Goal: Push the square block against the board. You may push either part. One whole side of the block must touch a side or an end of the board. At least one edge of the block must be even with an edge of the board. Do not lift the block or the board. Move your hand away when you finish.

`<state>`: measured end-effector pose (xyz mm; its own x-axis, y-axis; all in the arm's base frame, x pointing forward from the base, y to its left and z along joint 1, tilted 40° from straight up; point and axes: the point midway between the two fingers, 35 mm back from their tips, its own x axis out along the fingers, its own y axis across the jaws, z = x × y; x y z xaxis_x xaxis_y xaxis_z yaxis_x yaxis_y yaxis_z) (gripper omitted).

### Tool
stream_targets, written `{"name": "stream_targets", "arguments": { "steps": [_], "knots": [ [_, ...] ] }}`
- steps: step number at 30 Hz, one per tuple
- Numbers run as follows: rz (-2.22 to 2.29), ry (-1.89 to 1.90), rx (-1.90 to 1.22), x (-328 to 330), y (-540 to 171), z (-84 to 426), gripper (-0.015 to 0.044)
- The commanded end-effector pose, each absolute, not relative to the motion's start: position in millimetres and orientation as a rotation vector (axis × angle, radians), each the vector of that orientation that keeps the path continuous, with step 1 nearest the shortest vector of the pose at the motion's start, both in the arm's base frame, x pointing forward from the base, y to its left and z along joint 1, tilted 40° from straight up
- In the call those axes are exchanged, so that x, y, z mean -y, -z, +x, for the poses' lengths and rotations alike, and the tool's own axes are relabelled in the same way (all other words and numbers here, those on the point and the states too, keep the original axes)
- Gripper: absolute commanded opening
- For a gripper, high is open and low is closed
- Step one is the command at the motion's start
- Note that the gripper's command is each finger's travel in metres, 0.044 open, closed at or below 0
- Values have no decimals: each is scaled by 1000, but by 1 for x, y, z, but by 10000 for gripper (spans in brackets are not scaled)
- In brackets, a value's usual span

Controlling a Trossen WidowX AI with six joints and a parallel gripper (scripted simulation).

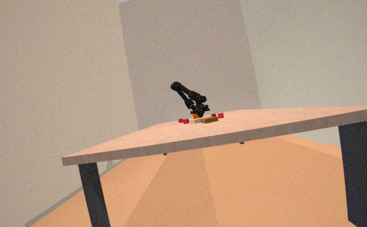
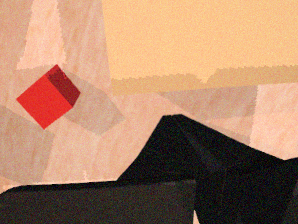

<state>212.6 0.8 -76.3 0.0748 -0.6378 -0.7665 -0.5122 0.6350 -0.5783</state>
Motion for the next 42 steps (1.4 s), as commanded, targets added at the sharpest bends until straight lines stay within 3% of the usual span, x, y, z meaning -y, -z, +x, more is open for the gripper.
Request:
{"name": "stream_targets", "arguments": {
  "steps": [1, 42],
  "knots": [
    [-985, 123, -1567, -3, 77, 220, 0],
    [-983, 123, -1565, -21, 86, 257, 0]
  ]
}}
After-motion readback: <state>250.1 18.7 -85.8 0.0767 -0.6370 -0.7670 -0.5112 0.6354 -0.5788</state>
